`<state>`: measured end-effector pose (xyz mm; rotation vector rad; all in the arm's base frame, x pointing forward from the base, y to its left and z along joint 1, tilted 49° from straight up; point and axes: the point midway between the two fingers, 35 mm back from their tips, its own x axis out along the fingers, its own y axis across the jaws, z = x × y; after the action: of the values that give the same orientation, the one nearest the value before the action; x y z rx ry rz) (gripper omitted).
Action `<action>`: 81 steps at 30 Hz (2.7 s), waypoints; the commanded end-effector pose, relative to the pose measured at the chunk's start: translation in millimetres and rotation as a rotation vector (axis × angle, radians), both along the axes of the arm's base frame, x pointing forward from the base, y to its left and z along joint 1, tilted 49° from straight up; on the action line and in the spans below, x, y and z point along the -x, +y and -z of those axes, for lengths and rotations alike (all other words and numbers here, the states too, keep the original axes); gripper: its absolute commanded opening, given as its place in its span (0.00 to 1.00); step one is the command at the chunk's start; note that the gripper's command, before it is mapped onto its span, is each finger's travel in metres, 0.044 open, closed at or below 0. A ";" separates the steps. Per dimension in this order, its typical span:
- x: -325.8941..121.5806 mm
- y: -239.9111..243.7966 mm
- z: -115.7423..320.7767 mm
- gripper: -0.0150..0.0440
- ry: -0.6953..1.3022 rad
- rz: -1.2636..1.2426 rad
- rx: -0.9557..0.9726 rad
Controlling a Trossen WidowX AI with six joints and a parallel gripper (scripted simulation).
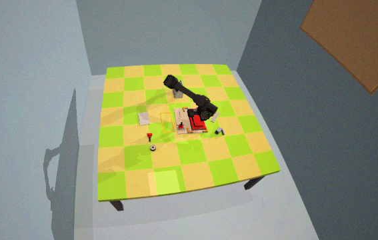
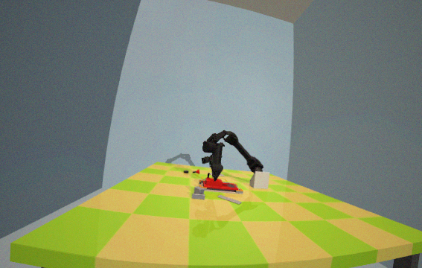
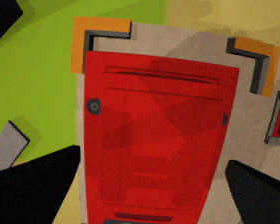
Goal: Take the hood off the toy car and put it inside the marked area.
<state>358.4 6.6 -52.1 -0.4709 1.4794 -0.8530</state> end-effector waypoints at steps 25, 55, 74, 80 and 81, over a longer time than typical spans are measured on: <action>2.9 -11.4 9.5 1.00 0.008 -0.005 0.006; 1.7 -13.5 12.0 0.66 -0.001 -0.001 0.001; 0.2 -4.8 4.5 0.25 0.000 -0.001 0.001; -0.2 -1.8 1.9 0.25 0.000 -0.002 0.001; -0.2 -1.3 1.4 0.25 0.001 -0.002 0.001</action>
<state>357.0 2.1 -55.6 -0.4851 1.4809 -0.8523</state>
